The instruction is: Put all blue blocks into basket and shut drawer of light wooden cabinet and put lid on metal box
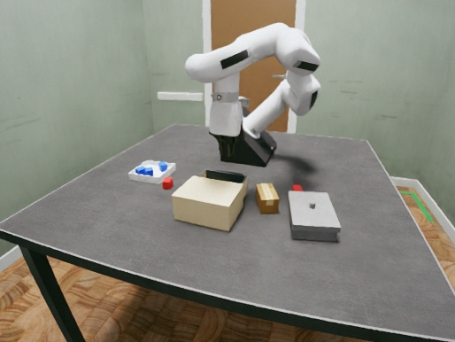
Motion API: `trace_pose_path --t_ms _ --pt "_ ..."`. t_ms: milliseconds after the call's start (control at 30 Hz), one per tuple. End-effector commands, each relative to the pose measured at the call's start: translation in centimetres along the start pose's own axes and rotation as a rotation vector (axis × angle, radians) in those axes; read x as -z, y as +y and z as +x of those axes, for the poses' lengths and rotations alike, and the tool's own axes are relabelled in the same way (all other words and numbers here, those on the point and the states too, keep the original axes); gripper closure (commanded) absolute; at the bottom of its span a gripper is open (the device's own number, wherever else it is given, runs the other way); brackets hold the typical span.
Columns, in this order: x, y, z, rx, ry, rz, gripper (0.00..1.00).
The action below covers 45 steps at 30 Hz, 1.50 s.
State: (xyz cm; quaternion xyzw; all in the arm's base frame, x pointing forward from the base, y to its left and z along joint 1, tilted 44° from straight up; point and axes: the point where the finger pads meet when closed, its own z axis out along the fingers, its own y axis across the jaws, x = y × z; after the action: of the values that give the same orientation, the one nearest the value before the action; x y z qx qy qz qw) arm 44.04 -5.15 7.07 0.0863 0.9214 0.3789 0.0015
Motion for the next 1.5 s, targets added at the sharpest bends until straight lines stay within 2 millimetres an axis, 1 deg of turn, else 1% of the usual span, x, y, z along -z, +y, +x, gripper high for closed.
trace_pose_path --t_ms 0,33,1233,1467 --pt "0.14 0.0 -0.07 0.001 -0.003 0.001 0.76" --pt "0.14 0.0 -0.07 0.001 -0.003 0.001 0.33" --pt "0.13 0.0 -0.07 0.001 -0.003 0.001 0.33" --pt "-0.24 0.0 -0.07 0.001 -0.003 0.0 0.33"
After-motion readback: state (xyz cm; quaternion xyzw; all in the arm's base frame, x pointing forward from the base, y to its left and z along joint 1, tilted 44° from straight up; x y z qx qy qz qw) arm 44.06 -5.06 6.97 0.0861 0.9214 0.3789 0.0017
